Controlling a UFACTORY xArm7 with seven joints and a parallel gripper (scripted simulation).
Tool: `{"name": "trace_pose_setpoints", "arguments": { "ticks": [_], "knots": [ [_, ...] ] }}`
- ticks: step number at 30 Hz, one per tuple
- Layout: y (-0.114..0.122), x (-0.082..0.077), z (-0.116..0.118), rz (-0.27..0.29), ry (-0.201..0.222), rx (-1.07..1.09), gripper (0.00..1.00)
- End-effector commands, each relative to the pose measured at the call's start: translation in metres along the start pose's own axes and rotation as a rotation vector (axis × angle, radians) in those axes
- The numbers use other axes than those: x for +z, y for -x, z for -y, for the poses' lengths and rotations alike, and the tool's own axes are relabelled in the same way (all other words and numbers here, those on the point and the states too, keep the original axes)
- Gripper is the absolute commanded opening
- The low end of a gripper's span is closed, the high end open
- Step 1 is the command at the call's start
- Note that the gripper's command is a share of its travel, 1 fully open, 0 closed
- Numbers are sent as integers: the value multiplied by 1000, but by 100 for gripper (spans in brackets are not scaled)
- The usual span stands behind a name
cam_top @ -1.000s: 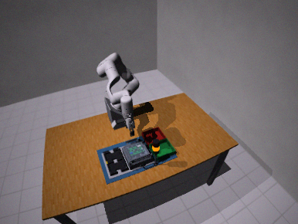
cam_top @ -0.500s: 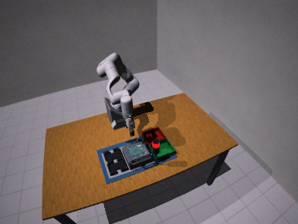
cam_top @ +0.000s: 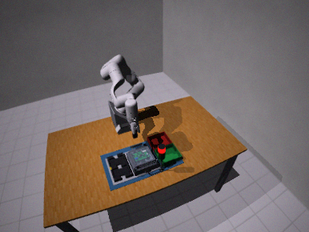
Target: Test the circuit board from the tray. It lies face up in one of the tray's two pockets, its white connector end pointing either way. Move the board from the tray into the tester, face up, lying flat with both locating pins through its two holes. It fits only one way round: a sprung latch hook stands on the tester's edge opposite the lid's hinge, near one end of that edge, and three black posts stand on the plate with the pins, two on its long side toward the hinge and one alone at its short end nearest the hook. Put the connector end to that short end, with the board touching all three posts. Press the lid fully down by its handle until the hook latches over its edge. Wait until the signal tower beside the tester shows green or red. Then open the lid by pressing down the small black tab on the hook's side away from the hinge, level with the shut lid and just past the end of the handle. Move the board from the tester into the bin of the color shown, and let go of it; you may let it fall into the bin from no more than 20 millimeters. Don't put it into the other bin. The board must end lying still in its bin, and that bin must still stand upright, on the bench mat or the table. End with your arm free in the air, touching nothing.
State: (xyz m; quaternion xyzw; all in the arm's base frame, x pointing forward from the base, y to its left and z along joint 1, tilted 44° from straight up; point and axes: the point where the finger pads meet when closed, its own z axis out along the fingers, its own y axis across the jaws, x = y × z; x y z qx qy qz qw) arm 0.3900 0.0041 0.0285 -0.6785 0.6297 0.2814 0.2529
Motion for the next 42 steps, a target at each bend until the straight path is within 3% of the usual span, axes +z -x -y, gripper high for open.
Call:
{"name": "trace_pose_setpoints", "arguments": {
  "ticks": [1,42],
  "knots": [
    [-1,-1,1,-2,-4,0,0],
    [-1,-7,1,-2,-4,0,0]
  ]
}}
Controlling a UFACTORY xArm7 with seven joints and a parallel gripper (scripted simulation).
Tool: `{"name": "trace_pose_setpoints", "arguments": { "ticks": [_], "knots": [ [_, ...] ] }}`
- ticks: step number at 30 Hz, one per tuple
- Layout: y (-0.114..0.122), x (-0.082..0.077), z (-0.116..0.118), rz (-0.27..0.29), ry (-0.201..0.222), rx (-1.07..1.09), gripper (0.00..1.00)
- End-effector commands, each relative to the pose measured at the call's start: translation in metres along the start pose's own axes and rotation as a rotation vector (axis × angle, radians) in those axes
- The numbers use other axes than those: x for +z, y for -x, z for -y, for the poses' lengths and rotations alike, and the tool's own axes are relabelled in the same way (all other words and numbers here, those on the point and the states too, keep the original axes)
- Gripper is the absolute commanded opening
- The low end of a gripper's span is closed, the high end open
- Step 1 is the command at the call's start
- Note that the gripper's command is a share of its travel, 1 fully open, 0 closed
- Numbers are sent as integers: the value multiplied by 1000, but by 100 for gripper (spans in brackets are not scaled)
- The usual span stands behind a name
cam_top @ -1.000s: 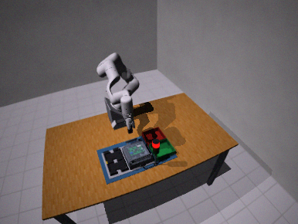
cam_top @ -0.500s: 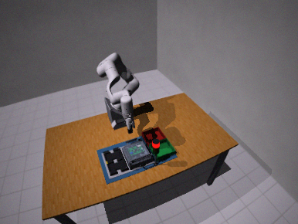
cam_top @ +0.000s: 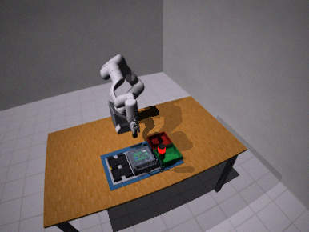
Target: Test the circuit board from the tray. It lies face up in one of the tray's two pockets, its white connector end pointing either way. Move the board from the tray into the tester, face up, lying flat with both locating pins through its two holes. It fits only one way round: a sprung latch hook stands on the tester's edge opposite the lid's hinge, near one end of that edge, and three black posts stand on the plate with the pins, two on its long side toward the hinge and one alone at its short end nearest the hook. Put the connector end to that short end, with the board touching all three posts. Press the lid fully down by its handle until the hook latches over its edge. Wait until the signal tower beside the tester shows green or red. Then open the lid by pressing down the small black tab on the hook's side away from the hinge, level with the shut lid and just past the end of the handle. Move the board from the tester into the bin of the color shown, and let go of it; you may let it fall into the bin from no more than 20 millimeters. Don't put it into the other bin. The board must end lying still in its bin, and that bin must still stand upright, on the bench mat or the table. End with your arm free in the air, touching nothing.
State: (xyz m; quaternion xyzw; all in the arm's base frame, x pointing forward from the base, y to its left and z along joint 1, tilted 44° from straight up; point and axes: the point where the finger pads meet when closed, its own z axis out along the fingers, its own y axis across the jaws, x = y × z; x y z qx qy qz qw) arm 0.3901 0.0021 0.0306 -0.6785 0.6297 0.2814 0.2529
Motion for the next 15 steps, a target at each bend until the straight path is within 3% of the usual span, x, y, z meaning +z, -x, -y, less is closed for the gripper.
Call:
{"name": "trace_pose_setpoints", "arguments": {
  "ticks": [1,15],
  "knots": [
    [-1,-4,1,-2,-4,0,0],
    [0,-9,1,-2,-4,0,0]
  ]
}}
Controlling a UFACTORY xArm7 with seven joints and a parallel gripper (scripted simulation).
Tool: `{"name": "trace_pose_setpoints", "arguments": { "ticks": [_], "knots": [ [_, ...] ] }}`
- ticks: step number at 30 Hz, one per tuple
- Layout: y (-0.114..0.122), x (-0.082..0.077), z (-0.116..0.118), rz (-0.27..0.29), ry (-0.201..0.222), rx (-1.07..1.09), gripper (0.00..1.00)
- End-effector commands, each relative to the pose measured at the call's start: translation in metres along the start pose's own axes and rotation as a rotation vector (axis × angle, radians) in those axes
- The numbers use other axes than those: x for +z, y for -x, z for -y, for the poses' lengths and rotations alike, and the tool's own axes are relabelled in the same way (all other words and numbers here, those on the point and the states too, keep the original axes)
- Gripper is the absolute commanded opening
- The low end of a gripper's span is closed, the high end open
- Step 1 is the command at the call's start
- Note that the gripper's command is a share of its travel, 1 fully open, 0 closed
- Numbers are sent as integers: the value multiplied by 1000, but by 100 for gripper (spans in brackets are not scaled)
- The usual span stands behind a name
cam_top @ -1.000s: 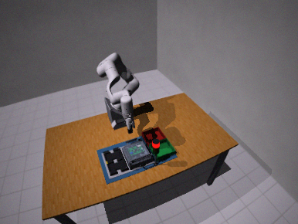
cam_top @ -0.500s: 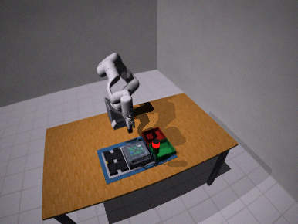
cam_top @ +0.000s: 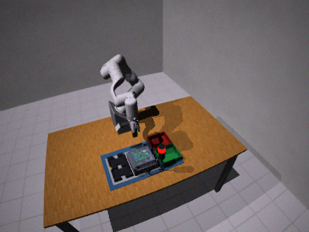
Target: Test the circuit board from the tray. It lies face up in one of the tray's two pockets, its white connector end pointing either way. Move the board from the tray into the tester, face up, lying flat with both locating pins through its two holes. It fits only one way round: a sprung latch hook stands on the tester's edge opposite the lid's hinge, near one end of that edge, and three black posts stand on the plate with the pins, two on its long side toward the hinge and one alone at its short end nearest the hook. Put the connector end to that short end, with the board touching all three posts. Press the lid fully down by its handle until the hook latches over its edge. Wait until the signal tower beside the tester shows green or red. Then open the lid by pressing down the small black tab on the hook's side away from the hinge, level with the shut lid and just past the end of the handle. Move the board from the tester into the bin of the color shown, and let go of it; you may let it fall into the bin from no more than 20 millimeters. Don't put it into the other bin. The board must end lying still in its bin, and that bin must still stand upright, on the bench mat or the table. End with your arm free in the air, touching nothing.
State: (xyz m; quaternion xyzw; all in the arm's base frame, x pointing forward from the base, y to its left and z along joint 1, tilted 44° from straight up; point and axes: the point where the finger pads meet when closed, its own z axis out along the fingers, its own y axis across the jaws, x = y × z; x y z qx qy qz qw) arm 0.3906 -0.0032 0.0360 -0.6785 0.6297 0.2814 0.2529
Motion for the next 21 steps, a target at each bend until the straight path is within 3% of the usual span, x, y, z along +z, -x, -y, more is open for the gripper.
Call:
{"name": "trace_pose_setpoints", "arguments": {
  "ticks": [1,21],
  "knots": [
    [0,-2,1,-2,-3,0,0],
    [0,-2,1,-1,-4,195,0]
  ]
}}
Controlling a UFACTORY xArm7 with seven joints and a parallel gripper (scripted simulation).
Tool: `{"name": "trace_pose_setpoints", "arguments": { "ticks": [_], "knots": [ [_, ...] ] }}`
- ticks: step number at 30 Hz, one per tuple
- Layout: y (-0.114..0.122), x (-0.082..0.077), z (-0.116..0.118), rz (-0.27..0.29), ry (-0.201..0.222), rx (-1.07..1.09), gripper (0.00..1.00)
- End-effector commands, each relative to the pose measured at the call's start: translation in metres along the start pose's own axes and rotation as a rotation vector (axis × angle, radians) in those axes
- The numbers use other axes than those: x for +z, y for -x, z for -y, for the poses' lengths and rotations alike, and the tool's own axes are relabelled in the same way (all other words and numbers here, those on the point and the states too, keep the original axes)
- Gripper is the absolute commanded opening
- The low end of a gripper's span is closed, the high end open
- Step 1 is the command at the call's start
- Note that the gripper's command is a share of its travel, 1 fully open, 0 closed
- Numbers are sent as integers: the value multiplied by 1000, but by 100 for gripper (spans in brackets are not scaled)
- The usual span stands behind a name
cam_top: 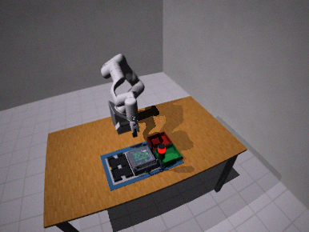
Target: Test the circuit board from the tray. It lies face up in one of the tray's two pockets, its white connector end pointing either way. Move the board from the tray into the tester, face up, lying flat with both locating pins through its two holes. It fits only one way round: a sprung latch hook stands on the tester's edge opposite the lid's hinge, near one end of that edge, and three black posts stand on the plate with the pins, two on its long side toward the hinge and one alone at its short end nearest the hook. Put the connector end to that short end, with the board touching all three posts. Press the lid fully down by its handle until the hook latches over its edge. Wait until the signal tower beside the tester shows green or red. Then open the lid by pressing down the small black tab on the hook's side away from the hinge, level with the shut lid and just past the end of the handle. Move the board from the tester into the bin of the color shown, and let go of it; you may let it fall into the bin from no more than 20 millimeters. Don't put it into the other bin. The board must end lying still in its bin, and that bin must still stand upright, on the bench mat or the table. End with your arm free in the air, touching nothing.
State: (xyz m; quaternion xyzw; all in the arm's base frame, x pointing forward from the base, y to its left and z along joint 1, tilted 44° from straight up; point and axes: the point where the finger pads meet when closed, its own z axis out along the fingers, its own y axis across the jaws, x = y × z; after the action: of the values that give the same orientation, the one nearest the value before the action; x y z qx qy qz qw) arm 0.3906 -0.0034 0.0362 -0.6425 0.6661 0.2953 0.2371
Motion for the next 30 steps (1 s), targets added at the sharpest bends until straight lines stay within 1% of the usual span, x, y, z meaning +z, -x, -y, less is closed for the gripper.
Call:
{"name": "trace_pose_setpoints", "arguments": {
  "ticks": [1,10,12,15,27,29,30],
  "knots": [
    [0,-2,1,-2,-4,113,0],
    [0,-2,1,-1,-4,391,0],
    [0,-2,1,-1,-4,391,0],
    [0,-2,1,-1,-4,517,0],
    [0,-2,1,0,-5,869,0],
    [0,-2,1,0,-5,869,0],
    [0,-2,1,0,-5,911,0]
  ]
}}
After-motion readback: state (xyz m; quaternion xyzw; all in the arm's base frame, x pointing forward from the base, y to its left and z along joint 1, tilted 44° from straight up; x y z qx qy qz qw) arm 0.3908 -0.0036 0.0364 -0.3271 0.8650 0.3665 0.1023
